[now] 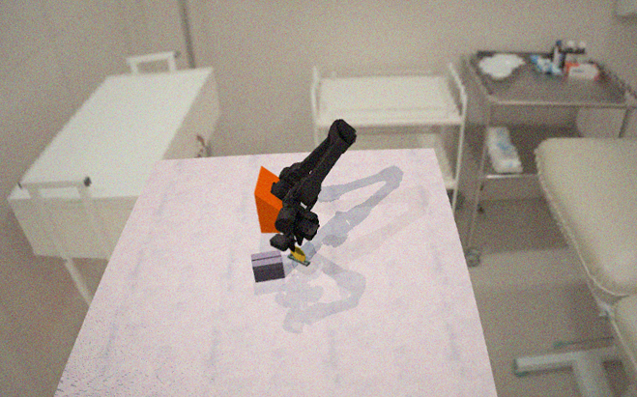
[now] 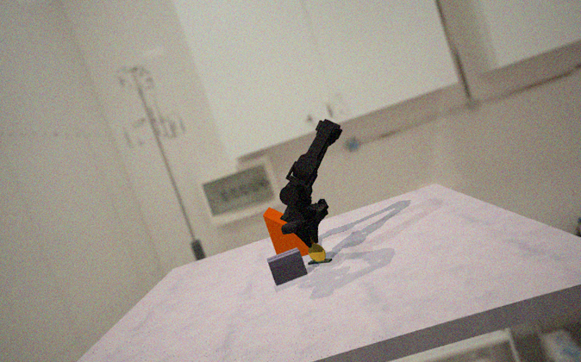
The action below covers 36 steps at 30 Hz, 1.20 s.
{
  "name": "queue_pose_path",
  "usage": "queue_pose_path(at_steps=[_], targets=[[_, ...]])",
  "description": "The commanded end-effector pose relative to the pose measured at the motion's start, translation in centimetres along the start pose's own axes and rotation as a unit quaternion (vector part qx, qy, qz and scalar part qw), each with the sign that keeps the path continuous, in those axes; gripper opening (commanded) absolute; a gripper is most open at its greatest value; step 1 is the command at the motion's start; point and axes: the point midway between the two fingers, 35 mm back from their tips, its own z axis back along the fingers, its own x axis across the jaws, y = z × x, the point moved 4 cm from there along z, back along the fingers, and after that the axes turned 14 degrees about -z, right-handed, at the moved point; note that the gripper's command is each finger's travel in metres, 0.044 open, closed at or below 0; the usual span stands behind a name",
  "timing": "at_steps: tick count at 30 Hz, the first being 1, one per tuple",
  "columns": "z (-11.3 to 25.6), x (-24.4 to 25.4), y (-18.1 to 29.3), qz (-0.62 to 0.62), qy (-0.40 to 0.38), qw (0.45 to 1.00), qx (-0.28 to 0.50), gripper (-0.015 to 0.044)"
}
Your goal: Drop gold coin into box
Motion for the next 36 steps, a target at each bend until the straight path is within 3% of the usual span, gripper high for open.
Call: queue_pose_path(at_steps=[1,30,36], targets=[[-0.7,0.1,0.2,-0.004,-0.003,1.0,0.0,0.0161],[-5.0,0.4,0.2,-0.004,-0.006,1.0,-0.002,0.0161],[-5.0,0.4,0.2,-0.004,-0.006,1.0,-0.002,0.0003]])
